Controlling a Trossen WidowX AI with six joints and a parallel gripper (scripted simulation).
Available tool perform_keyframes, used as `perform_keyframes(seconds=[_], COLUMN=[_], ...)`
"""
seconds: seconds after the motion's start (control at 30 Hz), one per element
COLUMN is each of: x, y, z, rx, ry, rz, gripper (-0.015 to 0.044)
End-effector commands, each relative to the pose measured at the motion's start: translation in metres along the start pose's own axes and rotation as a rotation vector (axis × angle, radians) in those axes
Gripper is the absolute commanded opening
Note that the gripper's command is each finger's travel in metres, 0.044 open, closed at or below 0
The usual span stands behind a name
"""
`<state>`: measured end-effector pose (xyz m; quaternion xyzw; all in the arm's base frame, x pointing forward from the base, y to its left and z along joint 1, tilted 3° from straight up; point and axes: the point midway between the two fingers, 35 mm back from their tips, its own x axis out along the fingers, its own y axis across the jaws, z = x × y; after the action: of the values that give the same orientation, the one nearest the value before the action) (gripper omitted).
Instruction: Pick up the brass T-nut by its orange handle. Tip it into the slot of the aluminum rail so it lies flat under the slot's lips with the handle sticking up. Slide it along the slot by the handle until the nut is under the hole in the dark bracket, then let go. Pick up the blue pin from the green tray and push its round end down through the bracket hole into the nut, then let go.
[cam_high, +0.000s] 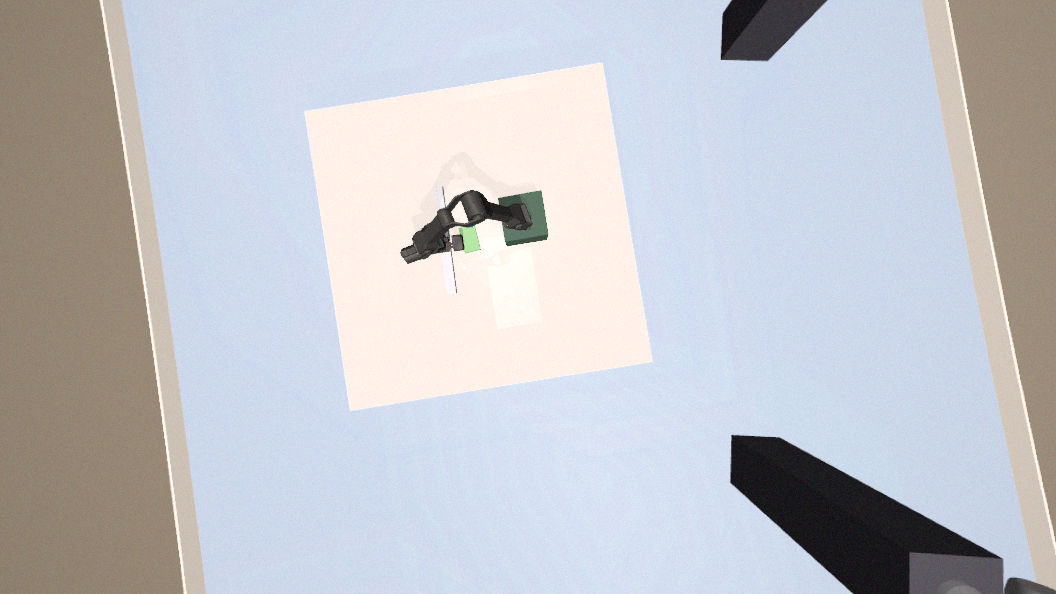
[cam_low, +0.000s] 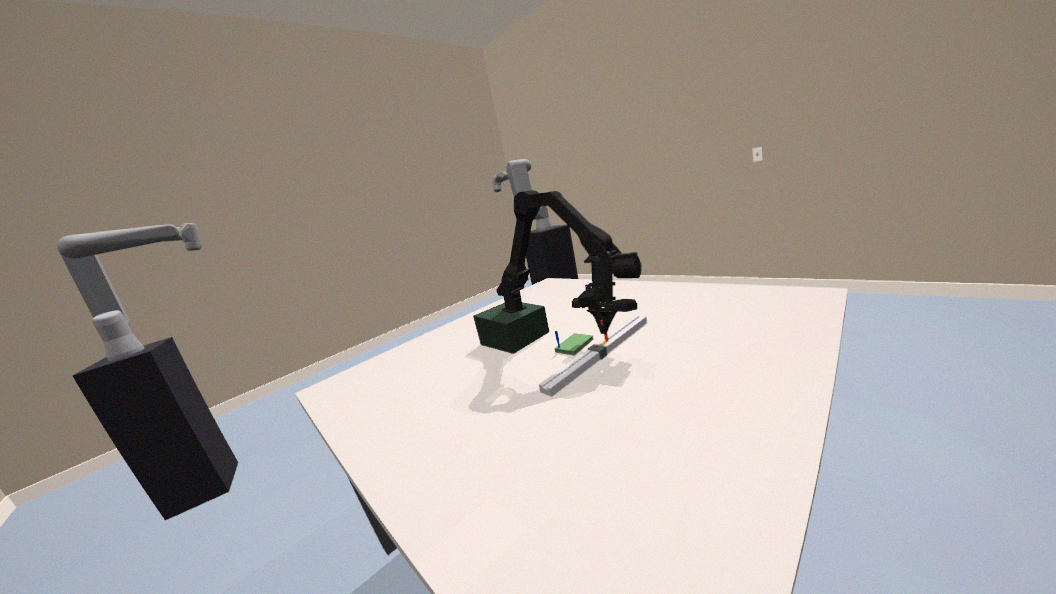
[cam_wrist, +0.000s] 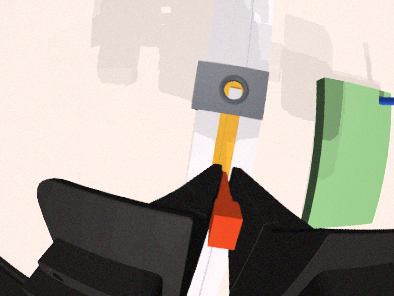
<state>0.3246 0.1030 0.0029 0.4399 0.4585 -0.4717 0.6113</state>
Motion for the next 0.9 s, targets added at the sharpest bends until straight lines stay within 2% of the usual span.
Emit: perform_keyframes(seconds=[0.0, 0.37, 0.73, 0.87], x=[0.0002, 0.0001, 0.0001, 0.0001], y=[0.0004, 0.0000, 0.0000, 0.0000], z=[0.0015, 0.0006, 0.0006, 0.0006], rx=[-0.003, 0.001, 0.001, 0.001], ry=[-0.001, 0.000, 0.000, 0.000], rz=[0.002, 0.000, 0.000, 0.000], gripper=[-0.0150, -0.0150, 0.0139, 0.0145])
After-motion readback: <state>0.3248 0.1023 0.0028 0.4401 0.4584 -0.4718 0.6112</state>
